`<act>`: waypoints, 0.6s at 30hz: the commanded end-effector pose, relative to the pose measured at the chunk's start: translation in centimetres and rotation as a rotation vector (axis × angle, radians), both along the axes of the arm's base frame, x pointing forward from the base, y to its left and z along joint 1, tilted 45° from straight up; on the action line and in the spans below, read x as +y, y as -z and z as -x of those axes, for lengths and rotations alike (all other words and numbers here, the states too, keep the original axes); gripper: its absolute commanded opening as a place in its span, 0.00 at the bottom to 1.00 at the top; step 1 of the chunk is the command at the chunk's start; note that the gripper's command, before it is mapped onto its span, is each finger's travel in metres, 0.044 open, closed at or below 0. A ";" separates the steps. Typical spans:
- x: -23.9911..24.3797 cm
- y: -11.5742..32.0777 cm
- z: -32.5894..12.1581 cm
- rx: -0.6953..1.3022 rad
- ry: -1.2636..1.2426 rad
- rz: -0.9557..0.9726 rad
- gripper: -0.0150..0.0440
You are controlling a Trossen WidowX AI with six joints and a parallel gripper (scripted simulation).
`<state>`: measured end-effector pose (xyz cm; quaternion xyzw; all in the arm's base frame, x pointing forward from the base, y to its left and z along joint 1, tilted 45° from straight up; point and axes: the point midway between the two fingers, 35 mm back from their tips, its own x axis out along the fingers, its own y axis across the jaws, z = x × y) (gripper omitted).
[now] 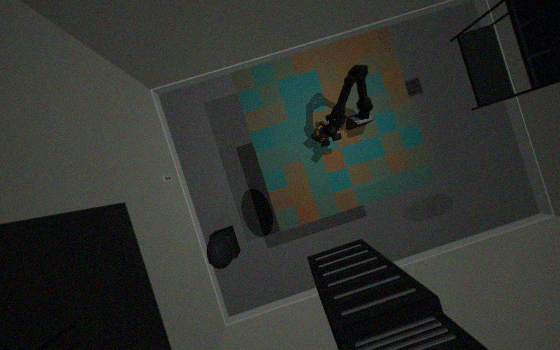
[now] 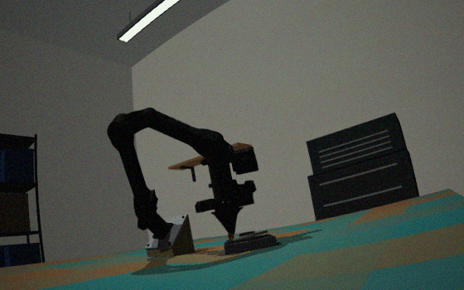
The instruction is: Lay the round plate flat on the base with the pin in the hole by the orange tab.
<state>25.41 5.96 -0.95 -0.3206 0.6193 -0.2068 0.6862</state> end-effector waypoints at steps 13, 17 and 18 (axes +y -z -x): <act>-1.6 -1.3 -0.3 0.008 0.001 0.015 0.25; -1.9 -1.6 -0.6 0.008 0.001 0.016 0.25; -1.9 -1.7 -0.7 0.008 0.001 0.016 0.25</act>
